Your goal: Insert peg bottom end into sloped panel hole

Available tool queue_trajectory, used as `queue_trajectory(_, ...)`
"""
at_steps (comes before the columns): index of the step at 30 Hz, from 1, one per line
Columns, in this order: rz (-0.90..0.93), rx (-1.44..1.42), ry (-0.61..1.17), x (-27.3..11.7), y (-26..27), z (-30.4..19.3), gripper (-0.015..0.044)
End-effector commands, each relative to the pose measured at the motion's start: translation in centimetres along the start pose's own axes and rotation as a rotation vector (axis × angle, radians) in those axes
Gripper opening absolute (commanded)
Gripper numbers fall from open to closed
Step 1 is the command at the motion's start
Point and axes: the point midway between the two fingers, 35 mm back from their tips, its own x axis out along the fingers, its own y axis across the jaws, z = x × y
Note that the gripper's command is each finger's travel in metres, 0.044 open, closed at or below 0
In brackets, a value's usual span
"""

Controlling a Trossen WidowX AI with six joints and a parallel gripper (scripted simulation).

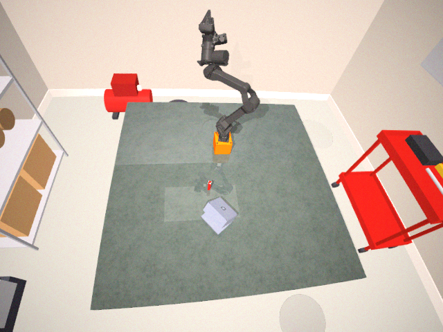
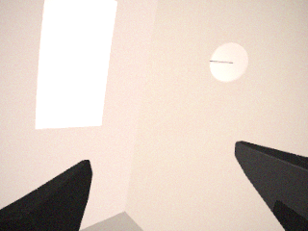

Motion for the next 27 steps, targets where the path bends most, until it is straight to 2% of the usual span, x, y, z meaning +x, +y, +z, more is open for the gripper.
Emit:
queue_trajectory(1,0.0,-0.01,0.085,-0.4,0.2,-2.4,0.044)
queue_trajectory(27,0.068,-0.028,0.571,-7.5,3.5,-14.8,0.044)
